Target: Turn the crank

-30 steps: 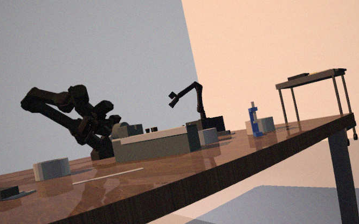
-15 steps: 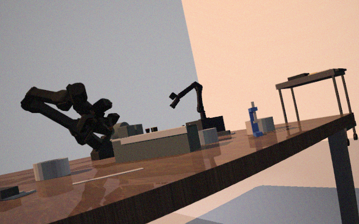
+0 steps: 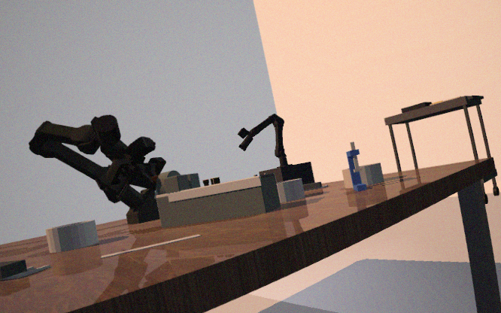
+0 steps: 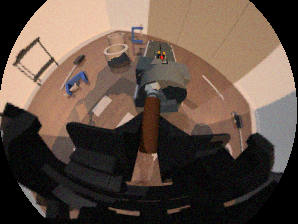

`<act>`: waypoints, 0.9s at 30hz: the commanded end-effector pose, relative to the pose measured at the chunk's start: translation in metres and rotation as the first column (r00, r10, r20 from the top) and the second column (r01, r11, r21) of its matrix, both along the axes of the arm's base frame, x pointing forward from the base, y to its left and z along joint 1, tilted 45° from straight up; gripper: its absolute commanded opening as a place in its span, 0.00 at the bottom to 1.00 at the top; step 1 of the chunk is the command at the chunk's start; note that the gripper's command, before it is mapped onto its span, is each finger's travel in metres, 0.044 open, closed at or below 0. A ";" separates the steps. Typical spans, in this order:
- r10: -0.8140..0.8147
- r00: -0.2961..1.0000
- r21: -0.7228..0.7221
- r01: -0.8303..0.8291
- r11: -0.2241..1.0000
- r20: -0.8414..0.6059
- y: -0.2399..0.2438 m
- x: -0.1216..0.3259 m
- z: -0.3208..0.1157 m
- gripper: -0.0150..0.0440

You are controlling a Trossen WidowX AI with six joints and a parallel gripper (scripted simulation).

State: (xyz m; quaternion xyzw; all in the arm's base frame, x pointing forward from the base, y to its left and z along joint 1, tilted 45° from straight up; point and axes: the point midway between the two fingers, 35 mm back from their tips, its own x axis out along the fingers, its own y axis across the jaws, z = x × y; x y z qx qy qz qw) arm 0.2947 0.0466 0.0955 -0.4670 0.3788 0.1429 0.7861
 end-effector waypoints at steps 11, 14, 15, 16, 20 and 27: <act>-0.003 1.000 0.000 0.003 1.000 0.024 -0.001 0.004 0.010 0.25; -0.003 1.000 0.000 0.003 1.000 0.024 -0.002 0.004 0.010 0.25; -0.003 1.000 0.000 0.003 1.000 0.024 -0.002 0.005 0.011 0.25; -0.003 1.000 0.000 0.003 1.000 0.024 -0.002 0.005 0.011 0.25; -0.003 1.000 0.000 0.003 1.000 0.024 -0.002 0.005 0.011 0.25; -0.003 1.000 0.000 0.003 1.000 0.024 -0.002 0.005 0.012 0.25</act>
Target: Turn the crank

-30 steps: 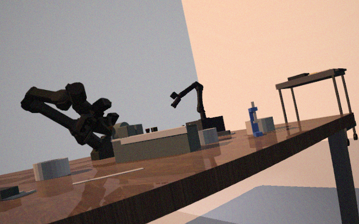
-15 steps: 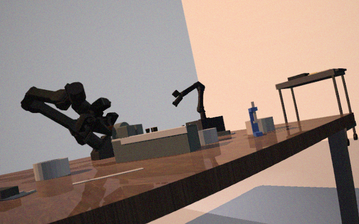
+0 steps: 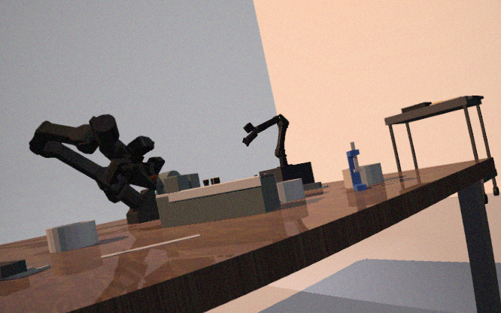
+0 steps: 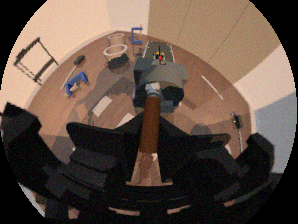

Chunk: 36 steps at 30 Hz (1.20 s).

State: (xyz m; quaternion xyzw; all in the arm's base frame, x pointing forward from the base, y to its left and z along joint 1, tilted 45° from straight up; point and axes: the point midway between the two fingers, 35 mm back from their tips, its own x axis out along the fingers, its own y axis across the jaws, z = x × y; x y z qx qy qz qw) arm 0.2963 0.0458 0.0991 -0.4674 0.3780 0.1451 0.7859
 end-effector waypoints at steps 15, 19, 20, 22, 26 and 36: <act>-0.008 1.000 -0.001 0.008 1.000 0.025 -0.003 0.005 0.009 0.25; -0.008 1.000 -0.001 0.008 1.000 0.025 -0.003 0.005 0.010 0.25; -0.008 1.000 -0.001 0.008 1.000 0.025 -0.003 0.005 0.010 0.25; -0.008 1.000 -0.001 0.008 1.000 0.025 -0.003 0.005 0.010 0.25; -0.008 1.000 -0.001 0.008 1.000 0.025 -0.003 0.006 0.010 0.25; -0.008 1.000 -0.001 0.008 1.000 0.025 -0.004 0.007 0.011 0.25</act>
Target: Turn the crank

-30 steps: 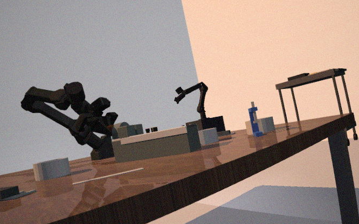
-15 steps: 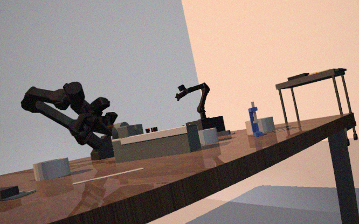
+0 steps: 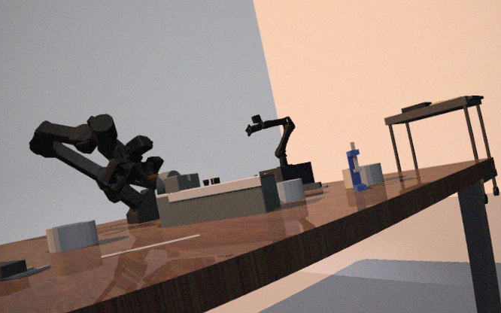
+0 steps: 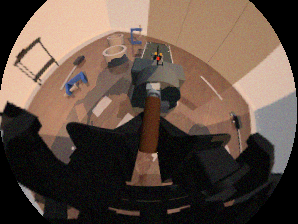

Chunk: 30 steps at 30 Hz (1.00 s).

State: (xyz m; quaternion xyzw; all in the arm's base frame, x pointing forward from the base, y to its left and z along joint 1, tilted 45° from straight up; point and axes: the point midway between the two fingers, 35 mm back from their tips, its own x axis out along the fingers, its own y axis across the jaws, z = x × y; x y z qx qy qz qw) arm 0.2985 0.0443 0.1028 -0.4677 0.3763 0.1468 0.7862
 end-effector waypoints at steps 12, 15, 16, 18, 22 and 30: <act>-0.012 1.000 -0.003 0.012 1.000 0.024 -0.004 0.006 0.009 0.25; -0.012 1.000 -0.003 0.012 1.000 0.024 -0.005 0.006 0.009 0.25; -0.012 1.000 -0.003 0.012 1.000 0.024 -0.005 0.006 0.009 0.25; -0.012 1.000 -0.003 0.012 1.000 0.024 -0.005 0.007 0.009 0.25; -0.012 1.000 -0.003 0.012 1.000 0.024 -0.006 0.008 0.010 0.25; -0.012 1.000 -0.003 0.012 1.000 0.024 -0.009 0.009 0.011 0.25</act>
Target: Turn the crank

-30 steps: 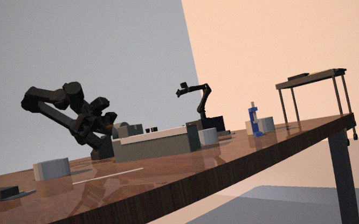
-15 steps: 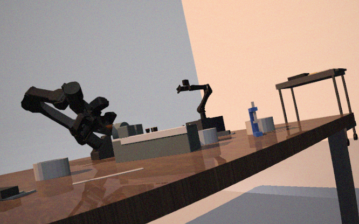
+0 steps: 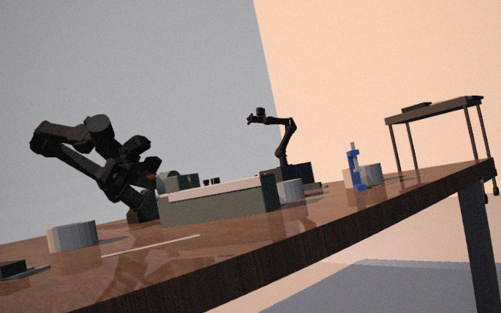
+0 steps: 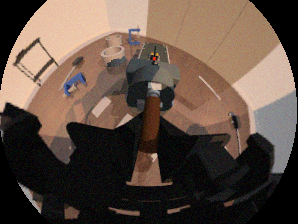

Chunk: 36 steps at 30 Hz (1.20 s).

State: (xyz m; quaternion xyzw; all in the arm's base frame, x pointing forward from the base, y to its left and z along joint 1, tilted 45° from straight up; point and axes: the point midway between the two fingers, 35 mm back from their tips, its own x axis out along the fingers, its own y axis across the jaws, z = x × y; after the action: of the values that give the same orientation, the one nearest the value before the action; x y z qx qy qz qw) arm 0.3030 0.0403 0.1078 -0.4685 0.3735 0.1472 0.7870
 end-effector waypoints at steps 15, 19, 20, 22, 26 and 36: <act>-0.016 1.000 -0.004 0.016 1.000 0.020 -0.013 0.011 0.007 0.25; -0.016 1.000 -0.005 0.016 1.000 0.021 -0.017 0.013 0.007 0.25; -0.016 1.000 -0.005 0.016 1.000 0.021 -0.018 0.014 0.007 0.25; -0.016 1.000 -0.005 0.016 1.000 0.021 -0.020 0.015 0.007 0.25; -0.016 1.000 -0.005 0.016 1.000 0.021 -0.026 0.018 0.005 0.25; -0.016 1.000 -0.006 0.016 1.000 0.022 -0.039 0.022 -0.004 0.25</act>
State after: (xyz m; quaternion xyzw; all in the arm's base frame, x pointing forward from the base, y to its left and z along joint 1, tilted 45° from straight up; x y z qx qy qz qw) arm 0.3228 0.0079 0.1081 -0.4695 0.3669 0.1397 0.7908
